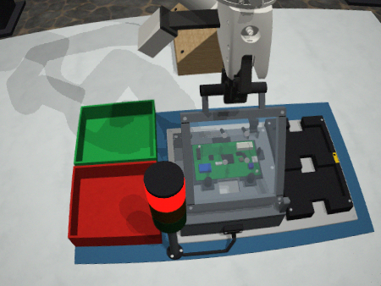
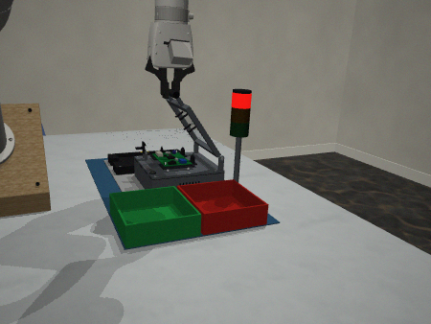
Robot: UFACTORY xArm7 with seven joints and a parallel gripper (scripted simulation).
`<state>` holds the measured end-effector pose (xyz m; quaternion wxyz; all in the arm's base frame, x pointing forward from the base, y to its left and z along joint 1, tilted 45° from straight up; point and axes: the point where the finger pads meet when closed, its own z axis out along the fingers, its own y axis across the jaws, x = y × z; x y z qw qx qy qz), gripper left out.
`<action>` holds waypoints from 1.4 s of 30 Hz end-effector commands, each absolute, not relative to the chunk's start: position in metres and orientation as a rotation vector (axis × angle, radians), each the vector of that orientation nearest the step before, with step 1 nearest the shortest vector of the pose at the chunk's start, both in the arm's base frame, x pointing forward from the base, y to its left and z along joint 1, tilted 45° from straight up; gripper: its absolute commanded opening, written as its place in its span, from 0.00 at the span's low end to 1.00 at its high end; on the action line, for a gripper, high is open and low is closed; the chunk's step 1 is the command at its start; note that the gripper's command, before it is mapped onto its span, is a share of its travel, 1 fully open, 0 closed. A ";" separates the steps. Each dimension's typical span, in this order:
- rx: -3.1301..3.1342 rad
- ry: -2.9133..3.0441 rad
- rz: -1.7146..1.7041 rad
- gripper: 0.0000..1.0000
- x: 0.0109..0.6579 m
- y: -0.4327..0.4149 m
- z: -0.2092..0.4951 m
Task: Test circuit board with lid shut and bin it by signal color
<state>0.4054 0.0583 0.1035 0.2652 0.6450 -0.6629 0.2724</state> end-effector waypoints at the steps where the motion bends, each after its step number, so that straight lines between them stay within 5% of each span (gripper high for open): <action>1: 1.743 -1.788 0.739 0.00 0.416 0.063 0.109; 42: 1.743 -1.788 0.739 0.00 0.505 0.081 0.130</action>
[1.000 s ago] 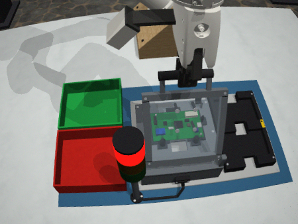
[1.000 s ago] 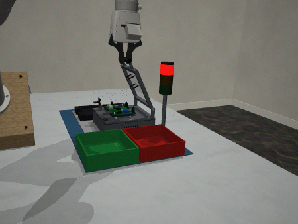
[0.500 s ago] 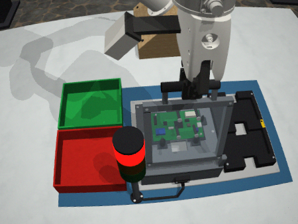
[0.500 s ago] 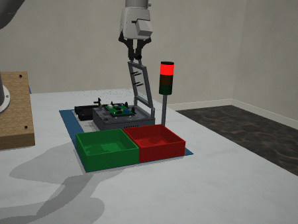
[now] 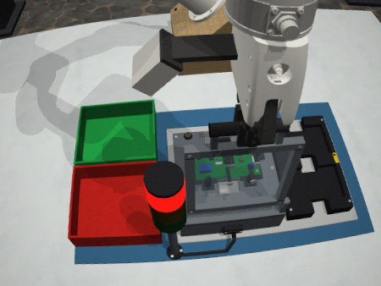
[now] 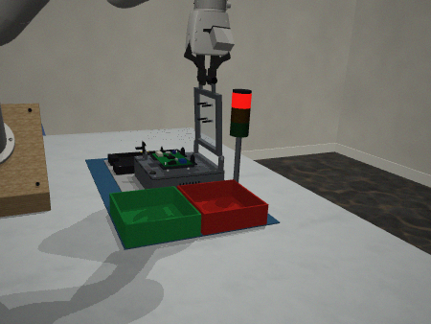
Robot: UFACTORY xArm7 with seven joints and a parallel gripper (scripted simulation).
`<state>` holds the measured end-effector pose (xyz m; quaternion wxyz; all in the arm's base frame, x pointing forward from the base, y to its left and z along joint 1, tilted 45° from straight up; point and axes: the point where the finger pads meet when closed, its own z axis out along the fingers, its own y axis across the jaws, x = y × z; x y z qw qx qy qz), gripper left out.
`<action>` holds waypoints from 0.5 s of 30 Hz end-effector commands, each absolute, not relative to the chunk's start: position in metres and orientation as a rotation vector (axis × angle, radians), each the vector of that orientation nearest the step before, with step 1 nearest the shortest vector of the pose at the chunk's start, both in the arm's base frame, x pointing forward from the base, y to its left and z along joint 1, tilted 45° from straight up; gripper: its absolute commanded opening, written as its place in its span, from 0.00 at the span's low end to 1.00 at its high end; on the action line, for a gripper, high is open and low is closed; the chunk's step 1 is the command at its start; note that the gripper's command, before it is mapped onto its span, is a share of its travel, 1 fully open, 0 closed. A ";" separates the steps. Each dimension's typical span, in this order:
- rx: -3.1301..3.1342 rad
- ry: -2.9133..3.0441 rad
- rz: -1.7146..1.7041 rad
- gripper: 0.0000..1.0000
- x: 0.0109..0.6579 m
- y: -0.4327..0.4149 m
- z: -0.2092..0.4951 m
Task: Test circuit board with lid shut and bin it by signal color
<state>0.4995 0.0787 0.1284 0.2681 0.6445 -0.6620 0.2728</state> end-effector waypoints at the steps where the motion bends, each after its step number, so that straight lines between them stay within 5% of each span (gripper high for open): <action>1: 1.743 -1.788 0.739 0.00 0.507 0.081 0.130; 15: 1.743 -1.788 0.739 0.00 0.527 0.080 0.130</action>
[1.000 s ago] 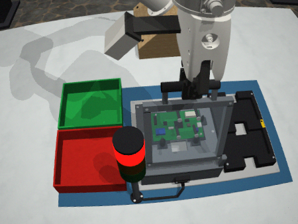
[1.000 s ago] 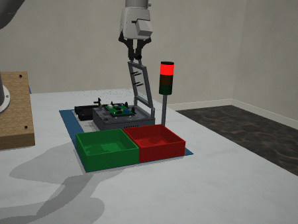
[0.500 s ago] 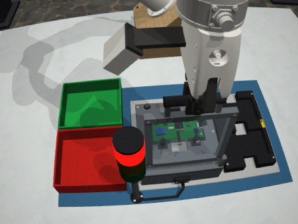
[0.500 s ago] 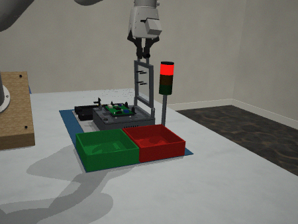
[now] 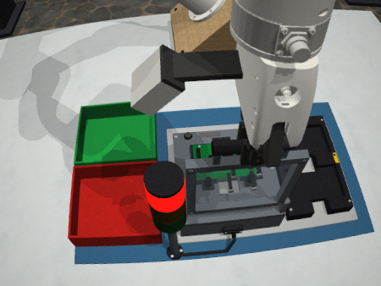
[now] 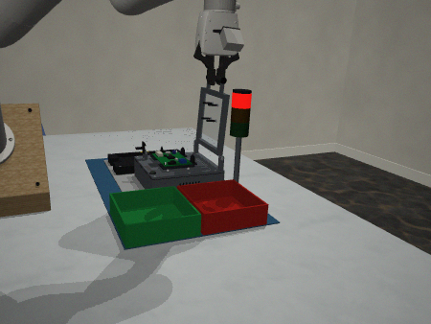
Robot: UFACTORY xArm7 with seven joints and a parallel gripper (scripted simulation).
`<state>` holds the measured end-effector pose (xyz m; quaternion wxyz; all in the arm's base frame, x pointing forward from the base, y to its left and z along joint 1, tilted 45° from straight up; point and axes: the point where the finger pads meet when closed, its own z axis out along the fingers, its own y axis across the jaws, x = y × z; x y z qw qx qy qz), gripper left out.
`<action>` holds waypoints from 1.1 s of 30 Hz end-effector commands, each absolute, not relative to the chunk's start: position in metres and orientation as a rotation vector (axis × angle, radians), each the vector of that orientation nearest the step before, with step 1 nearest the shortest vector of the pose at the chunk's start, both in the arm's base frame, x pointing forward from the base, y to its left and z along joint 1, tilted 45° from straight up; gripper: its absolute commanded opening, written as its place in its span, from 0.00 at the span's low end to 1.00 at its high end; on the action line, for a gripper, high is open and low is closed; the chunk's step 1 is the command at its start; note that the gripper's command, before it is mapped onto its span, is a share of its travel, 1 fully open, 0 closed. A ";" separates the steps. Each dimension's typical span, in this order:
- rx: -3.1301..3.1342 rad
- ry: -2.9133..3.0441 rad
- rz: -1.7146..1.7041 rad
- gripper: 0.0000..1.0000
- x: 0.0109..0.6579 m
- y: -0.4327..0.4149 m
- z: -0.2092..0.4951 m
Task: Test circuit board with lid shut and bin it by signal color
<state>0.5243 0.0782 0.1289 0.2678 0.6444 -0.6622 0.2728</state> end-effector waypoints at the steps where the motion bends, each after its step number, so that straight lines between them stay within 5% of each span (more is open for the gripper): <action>1: 1.743 -1.788 0.739 0.00 0.528 0.080 0.130; 33: 1.743 -1.788 0.739 0.00 0.545 0.079 0.129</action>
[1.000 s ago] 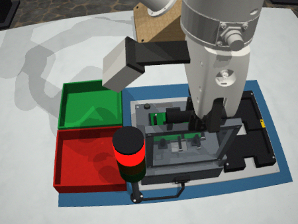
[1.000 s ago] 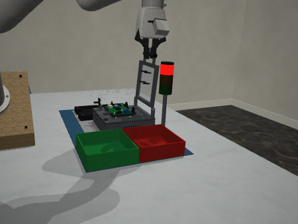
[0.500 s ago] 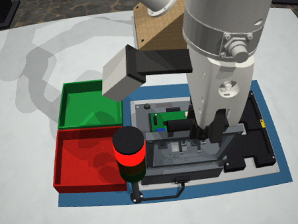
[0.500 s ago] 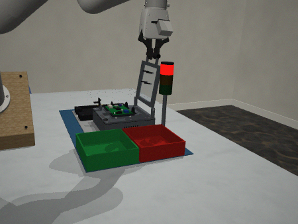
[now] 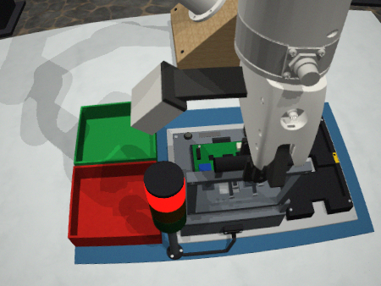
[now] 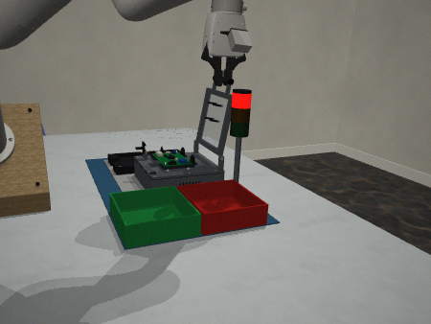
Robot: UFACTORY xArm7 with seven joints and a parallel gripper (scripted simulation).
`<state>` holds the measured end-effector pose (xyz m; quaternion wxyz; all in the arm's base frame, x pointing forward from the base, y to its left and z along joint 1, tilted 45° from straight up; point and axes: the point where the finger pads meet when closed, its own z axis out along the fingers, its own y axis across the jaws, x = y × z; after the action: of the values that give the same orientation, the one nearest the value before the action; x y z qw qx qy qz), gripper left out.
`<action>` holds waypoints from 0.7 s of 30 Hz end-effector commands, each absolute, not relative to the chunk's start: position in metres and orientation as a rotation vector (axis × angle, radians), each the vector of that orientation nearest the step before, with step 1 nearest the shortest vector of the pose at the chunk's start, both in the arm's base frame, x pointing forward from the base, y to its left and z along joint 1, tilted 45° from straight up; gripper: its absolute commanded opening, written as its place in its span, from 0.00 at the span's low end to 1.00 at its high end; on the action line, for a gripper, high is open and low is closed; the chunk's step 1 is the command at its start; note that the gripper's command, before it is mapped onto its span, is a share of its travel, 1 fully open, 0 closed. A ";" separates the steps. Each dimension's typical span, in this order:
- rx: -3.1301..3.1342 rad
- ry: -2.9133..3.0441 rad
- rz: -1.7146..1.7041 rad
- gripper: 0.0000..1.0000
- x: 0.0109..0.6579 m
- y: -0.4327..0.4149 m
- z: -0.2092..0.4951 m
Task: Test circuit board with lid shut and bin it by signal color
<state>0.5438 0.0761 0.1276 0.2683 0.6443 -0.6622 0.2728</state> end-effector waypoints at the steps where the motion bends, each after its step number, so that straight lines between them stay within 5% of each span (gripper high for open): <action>1: 1.743 -1.788 0.739 0.00 0.545 0.079 0.129; 12: 1.743 -1.788 0.739 0.00 0.545 0.079 0.129; 13: 1.743 -1.788 0.739 0.51 0.545 0.079 0.129; 21: 1.743 -1.788 0.739 0.51 0.545 0.079 0.129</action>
<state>0.5445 0.0757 0.1278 0.2681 0.6440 -0.6624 0.2731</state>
